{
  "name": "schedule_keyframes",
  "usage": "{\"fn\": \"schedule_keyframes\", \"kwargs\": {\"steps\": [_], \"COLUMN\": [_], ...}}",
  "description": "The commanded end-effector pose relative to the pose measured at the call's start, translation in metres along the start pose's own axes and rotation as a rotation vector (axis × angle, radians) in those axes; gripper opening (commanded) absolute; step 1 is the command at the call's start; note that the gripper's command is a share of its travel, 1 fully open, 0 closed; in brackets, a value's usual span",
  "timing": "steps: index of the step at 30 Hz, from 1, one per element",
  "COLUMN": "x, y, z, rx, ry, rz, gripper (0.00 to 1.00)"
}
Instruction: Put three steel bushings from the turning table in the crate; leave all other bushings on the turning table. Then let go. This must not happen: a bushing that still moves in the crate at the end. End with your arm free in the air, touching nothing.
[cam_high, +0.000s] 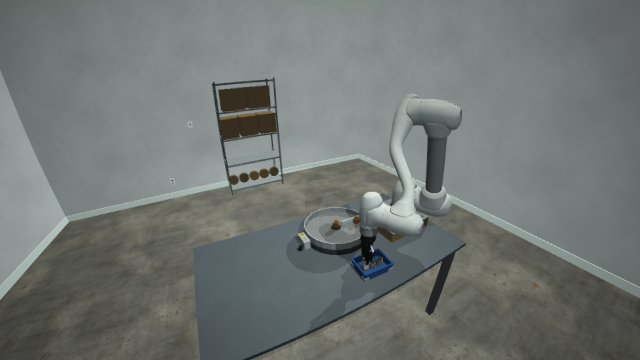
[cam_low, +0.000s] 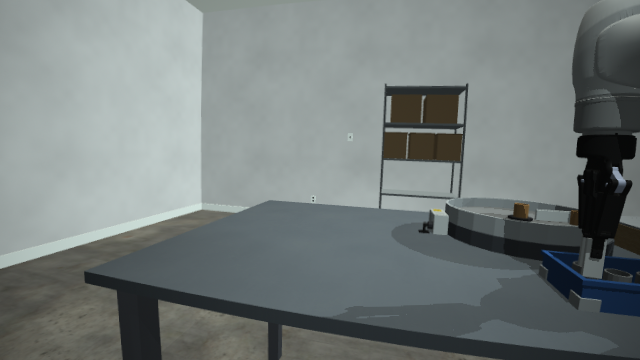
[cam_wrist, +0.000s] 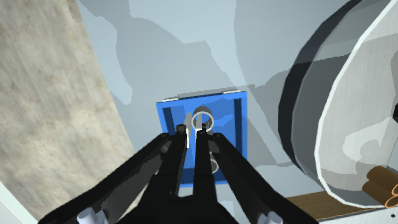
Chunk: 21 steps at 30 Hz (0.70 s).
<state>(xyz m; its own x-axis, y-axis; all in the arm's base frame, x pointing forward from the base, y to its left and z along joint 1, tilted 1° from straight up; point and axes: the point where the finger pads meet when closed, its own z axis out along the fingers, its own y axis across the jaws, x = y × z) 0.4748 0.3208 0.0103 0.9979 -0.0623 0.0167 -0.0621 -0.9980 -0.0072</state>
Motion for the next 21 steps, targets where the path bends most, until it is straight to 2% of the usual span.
{"fn": "schedule_keyframes", "kwargs": {"steps": [1,21], "x": [0.0001,-0.0012], "y": [-0.0001,0.0014], "z": [0.0041,0.0053], "rx": [-0.001,-0.001], "ry": [0.002,0.002], "rz": [0.003,0.003], "gripper": [0.0,0.0]}}
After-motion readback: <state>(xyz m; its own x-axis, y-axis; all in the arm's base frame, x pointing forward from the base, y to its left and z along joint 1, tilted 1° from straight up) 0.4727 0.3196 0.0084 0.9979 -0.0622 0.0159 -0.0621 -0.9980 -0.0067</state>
